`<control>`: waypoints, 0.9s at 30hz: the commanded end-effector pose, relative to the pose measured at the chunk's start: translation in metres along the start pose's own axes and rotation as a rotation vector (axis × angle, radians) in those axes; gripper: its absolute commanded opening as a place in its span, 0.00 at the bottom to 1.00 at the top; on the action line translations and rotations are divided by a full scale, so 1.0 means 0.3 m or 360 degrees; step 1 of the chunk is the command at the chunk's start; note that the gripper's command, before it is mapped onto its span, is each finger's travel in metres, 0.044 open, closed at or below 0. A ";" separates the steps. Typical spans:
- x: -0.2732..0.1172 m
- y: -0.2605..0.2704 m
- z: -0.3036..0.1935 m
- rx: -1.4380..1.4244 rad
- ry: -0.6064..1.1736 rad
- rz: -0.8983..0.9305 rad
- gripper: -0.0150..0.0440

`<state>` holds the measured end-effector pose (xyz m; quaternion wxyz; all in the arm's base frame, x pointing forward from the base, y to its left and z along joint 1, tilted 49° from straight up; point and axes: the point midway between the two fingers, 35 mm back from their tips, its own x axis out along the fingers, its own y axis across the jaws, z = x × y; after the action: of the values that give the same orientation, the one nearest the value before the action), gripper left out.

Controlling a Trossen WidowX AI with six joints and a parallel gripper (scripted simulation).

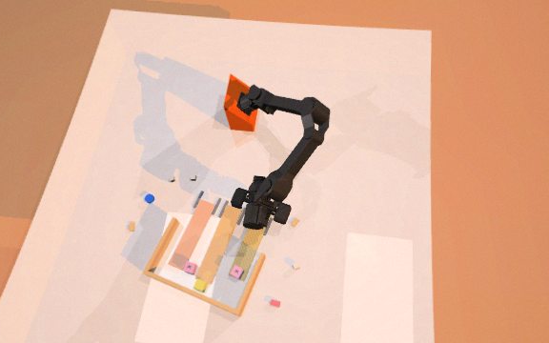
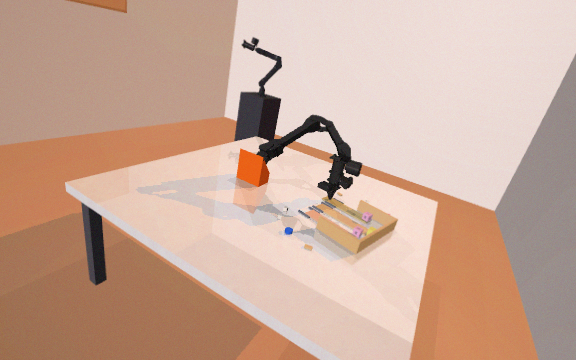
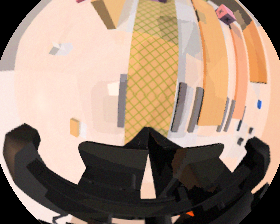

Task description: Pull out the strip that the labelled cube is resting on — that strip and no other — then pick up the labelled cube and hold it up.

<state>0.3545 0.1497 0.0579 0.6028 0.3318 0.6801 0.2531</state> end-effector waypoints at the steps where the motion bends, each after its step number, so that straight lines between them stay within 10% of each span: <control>1: 0.022 0.005 -0.041 0.0000 0.0036 -0.0003 0.25; 27: 0.020 0.008 -0.174 0.0002 0.0038 -0.0003 0.25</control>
<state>0.3143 0.1526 0.0655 0.6028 0.3325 0.6798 0.2528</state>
